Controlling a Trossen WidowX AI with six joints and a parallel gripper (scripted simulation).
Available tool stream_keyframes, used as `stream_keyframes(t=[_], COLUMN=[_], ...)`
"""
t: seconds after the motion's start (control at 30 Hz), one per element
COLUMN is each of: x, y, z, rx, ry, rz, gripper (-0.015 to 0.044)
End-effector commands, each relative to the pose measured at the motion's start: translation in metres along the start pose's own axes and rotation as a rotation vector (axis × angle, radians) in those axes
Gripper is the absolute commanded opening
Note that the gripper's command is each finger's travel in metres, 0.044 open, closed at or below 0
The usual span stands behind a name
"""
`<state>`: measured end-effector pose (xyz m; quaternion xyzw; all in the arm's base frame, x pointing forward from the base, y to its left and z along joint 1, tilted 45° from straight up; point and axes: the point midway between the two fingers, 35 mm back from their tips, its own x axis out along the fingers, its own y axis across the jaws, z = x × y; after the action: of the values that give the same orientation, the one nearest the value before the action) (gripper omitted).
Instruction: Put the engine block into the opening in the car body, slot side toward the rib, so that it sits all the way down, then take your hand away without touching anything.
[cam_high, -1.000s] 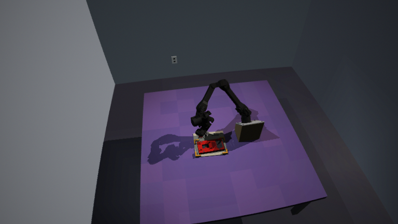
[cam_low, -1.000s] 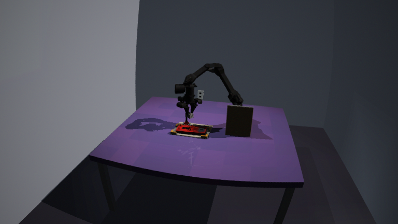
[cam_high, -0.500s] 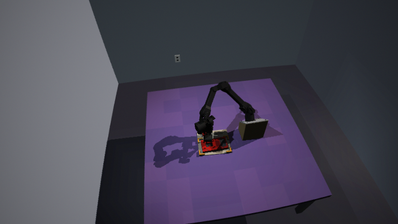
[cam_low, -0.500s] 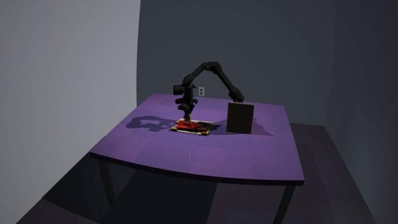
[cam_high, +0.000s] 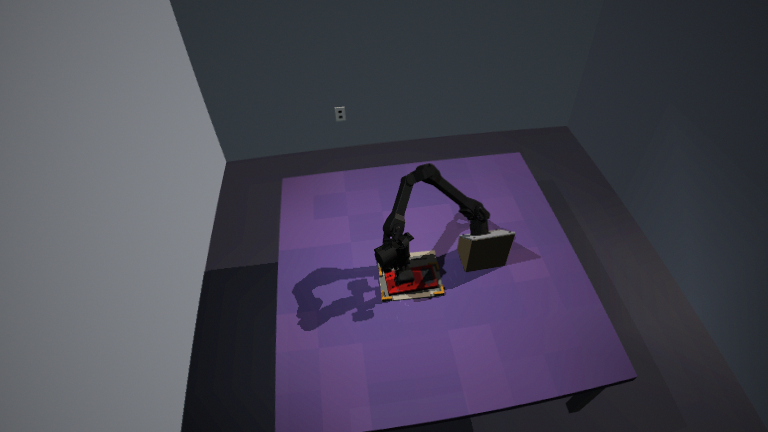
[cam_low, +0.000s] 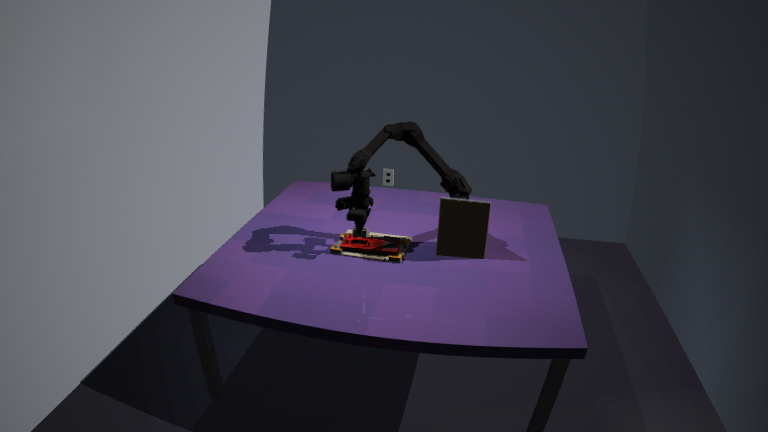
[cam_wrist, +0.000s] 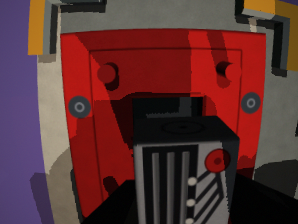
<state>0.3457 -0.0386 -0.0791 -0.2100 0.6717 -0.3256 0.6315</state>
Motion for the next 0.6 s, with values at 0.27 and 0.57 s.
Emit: stream_keyframes(t=[0.27, 0.57], x=[0.0001, 0.0000], y=[0.0021, 0.0023], z=[0.0013, 0.0017], rx=[-0.006, 0.023], ry=[-0.003, -0.003], rz=[0.004, 0.004], gripper=[0.0160, 0.0160])
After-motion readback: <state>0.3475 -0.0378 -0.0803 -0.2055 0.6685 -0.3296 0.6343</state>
